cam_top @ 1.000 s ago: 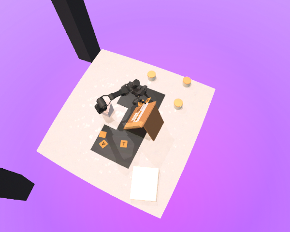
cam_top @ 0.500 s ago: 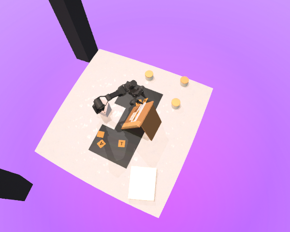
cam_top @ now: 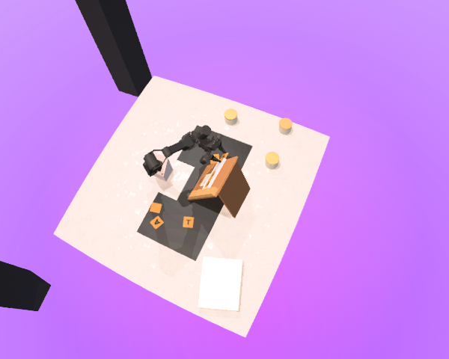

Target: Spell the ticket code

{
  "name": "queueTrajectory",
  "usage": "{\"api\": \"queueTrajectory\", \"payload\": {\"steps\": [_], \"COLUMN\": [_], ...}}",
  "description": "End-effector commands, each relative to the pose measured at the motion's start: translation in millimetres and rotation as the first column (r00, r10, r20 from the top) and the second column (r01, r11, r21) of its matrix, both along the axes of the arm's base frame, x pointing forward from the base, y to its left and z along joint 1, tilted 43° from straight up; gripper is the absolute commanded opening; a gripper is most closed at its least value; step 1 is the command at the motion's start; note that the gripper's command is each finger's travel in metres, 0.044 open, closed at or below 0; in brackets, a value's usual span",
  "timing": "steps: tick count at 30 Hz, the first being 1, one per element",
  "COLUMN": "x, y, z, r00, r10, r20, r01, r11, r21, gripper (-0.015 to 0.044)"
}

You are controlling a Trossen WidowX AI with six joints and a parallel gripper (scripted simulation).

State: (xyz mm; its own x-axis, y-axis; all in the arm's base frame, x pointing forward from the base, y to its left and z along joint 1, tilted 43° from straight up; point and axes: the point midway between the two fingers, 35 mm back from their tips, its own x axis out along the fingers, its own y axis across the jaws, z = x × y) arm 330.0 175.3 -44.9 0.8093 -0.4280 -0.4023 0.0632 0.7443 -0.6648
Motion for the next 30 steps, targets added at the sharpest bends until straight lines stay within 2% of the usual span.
{"api": "queueTrajectory", "payload": {"steps": [1,30], "x": [-0.7,-1.5], "y": [-2.1,-13.1], "z": [0.7,10.1], "r00": [1.0,1.0], "r10": [0.003,0.003], "r20": [-0.005,-0.005], "r01": [-0.003,-0.003], "r11": [1.0,1.0], "r21": [-0.002,-0.003], "gripper": [0.0,0.0]}}
